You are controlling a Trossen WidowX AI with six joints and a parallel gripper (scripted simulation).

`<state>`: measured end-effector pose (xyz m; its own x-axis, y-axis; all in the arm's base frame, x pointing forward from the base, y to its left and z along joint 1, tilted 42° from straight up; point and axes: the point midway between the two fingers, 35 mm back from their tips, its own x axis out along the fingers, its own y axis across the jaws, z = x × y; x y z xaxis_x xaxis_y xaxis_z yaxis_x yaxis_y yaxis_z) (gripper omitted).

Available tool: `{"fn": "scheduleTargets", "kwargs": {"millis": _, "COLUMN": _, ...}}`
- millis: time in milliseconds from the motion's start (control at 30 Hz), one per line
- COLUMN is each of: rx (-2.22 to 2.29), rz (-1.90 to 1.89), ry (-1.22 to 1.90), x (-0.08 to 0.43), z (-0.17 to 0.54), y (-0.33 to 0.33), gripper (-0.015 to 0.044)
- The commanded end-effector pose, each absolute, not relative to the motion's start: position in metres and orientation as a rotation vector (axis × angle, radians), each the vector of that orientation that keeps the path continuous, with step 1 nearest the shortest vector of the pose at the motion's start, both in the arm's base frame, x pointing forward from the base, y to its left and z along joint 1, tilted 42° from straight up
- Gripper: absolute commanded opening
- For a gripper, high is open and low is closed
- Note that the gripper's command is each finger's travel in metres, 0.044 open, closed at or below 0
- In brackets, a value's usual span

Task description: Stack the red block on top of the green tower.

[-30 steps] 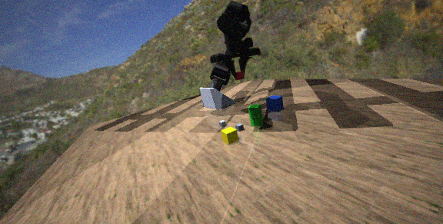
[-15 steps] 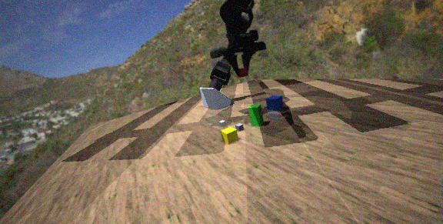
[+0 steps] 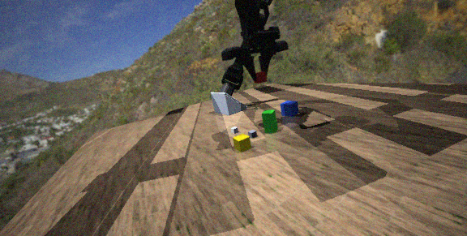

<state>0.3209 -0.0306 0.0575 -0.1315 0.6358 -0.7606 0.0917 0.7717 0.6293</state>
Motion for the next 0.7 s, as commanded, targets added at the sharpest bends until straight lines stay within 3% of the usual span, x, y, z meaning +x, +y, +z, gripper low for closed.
{"fn": "scheduleTargets", "kwargs": {"millis": 0, "rx": 0.59, "rz": 0.517, "ry": 1.659, "x": 0.335, "z": 0.051, "y": -0.031, "gripper": 0.0}}
{"fn": "scheduleTargets", "kwargs": {"millis": 300, "rx": 0.59, "rz": 0.519, "ry": 1.656, "x": 0.363, "z": 0.032, "y": -0.033, "gripper": 0.0}}
{"fn": "scheduleTargets", "kwargs": {"millis": 667, "rx": 0.591, "rz": 0.52, "ry": 1.655, "x": 0.362, "z": 0.007, "y": -0.01, "gripper": 0.0}}
